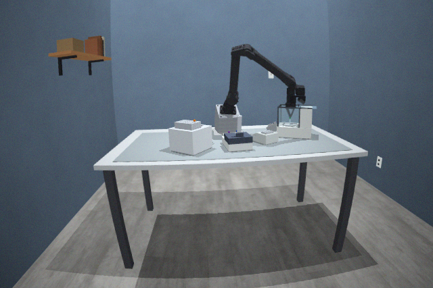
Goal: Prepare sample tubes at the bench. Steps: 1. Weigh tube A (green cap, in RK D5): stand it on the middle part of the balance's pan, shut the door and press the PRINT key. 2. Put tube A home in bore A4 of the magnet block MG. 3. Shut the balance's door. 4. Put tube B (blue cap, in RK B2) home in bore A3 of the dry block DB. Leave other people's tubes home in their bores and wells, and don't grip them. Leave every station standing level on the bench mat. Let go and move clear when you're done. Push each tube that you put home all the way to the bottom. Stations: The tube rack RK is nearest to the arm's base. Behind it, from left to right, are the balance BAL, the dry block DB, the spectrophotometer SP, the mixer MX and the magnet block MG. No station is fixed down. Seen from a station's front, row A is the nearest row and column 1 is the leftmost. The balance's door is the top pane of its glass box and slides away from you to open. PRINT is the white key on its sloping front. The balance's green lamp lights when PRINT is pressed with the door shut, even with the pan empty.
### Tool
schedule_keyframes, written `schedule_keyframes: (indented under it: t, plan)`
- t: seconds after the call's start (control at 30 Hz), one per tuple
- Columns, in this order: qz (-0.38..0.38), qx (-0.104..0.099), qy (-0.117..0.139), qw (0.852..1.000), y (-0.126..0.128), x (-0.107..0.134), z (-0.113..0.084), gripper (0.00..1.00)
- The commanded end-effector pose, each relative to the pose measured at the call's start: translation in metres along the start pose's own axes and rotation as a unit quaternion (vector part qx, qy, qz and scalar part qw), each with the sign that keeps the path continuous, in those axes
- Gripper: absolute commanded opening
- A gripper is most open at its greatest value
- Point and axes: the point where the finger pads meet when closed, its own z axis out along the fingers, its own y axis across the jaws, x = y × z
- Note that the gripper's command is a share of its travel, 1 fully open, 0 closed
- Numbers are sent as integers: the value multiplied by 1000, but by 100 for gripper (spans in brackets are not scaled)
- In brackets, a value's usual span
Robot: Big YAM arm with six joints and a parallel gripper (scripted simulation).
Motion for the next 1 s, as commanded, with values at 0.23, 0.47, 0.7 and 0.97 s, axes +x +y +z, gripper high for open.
schedule_keyframes:
  t: [0.23,0.47,0.7,0.97]
  plan:
    - [1,-1,1,1000,-3,-3,9,36]
    - [-1,0,3,1000,-3,-2,14,36]
    - [2,-2,-4,1000,-3,-8,13,36]
    - [1,-1,-1,1000,-3,-5,18,36]
